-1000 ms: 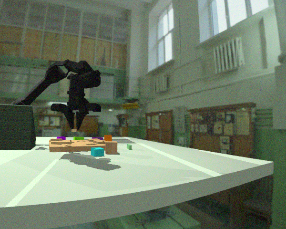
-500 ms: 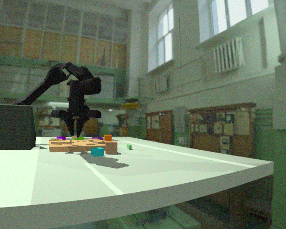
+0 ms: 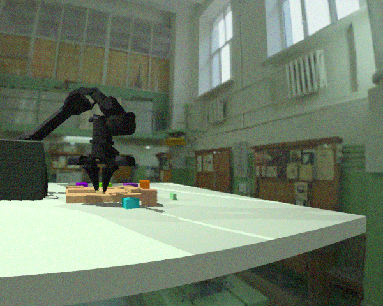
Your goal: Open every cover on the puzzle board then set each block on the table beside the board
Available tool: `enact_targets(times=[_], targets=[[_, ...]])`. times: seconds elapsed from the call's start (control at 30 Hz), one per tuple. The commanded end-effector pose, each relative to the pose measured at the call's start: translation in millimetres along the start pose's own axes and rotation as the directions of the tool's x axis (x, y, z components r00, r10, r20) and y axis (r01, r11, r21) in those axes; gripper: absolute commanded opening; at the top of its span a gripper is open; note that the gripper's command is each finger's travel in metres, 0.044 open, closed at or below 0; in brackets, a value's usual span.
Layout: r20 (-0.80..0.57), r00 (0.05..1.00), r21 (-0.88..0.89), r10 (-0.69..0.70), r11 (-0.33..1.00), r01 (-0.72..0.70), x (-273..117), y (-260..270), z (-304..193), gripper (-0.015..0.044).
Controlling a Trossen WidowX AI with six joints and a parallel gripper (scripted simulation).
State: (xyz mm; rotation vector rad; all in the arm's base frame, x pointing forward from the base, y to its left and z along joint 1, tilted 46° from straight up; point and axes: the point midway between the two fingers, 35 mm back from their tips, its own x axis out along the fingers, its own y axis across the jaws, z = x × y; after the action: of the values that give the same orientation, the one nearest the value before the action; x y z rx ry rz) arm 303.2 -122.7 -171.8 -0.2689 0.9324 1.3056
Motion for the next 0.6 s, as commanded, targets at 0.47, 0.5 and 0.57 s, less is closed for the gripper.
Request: enact_targets(times=[0.47, 0.5, 0.57], targets=[[0.009, 1.0, 0.006, 0.006, 1.0, -0.006, 32, 4, 1, 0.008], [0.009, 1.0, 0.006, 0.006, 1.0, -0.006, 34, 5, 1, 0.008], [0.01, 1.0, 0.006, 0.006, 1.0, -0.006, 37, 5, 1, 0.008]])
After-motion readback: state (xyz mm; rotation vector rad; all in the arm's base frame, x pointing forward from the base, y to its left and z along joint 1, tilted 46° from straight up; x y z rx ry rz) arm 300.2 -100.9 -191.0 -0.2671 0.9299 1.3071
